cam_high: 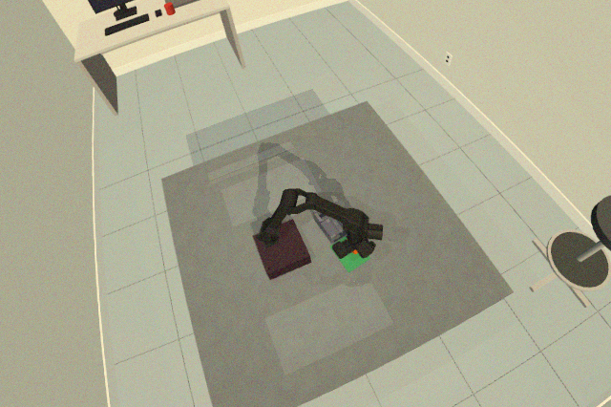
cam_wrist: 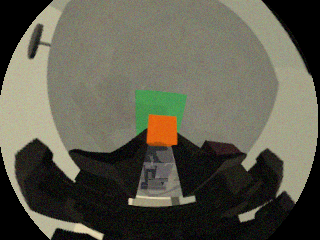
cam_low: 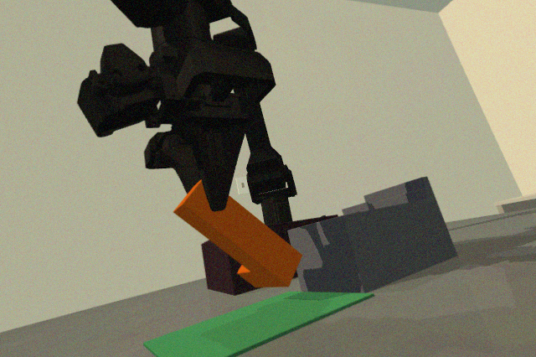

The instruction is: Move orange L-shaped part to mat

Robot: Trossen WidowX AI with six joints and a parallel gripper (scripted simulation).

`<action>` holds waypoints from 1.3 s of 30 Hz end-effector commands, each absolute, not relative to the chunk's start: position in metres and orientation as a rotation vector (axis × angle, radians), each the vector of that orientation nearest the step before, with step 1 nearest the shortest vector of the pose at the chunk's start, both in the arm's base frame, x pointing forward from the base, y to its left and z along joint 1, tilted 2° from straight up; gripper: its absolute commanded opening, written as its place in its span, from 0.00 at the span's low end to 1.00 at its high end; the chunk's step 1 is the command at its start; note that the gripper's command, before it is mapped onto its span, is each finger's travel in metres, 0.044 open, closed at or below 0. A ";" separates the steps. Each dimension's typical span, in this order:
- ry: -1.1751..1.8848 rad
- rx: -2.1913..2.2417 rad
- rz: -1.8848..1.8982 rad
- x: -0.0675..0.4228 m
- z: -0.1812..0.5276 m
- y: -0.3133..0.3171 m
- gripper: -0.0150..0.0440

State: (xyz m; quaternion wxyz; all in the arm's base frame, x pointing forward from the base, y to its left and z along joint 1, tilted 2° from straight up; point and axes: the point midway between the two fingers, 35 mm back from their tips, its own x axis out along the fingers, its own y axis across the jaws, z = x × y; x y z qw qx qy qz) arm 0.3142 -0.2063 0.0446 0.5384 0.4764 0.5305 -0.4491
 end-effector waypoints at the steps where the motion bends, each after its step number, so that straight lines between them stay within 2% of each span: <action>1: 1.272 1.132 -1.075 0.312 0.036 -0.205 0.25; 29: 1.272 1.133 -1.070 0.313 0.030 -0.205 0.25; 39: 1.271 1.133 -1.070 0.313 0.033 -0.205 0.70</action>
